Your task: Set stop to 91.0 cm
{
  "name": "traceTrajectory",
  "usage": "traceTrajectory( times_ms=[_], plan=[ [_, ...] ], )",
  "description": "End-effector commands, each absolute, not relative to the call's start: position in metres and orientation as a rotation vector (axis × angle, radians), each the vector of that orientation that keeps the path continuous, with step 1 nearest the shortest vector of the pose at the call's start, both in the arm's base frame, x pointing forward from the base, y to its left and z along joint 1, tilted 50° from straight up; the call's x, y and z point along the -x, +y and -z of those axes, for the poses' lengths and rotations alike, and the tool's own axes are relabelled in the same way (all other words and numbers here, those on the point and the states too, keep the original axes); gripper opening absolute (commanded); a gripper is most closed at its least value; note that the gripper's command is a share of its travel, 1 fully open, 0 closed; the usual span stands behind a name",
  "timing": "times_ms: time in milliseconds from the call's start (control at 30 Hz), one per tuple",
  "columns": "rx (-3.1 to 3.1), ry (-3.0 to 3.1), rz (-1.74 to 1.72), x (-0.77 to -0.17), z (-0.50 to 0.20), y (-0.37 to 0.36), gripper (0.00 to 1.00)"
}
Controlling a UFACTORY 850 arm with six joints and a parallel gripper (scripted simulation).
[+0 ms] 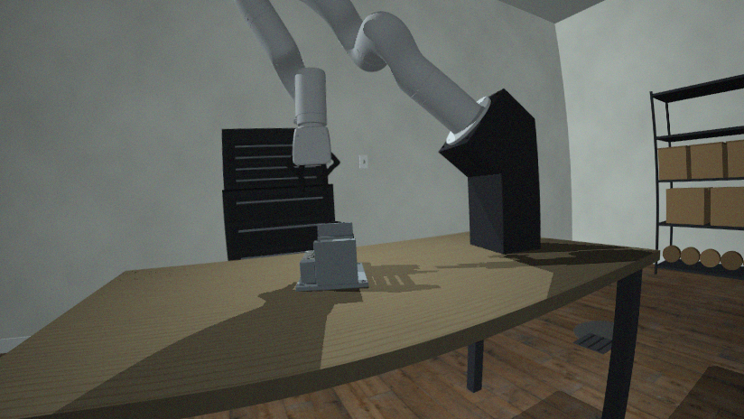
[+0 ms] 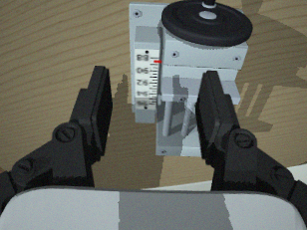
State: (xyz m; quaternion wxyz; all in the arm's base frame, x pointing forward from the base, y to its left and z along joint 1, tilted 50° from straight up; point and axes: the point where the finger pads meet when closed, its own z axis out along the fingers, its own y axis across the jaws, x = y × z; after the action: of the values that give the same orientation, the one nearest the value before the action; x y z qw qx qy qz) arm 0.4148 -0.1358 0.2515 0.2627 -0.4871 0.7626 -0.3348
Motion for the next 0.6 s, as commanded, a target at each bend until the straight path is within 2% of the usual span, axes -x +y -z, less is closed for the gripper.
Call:
traceTrajectory(
  times_ms=[0,267,567],
  plan=[
    [1.322,2.077,0.909,-0.426,-0.257,-0.137,0.57],
    [1.322,2.077,0.909,-0.458,-0.228,-0.149,0.57],
    [1.322,2.077,0.909,-0.458,-0.228,-0.149,0.57]
  ],
)
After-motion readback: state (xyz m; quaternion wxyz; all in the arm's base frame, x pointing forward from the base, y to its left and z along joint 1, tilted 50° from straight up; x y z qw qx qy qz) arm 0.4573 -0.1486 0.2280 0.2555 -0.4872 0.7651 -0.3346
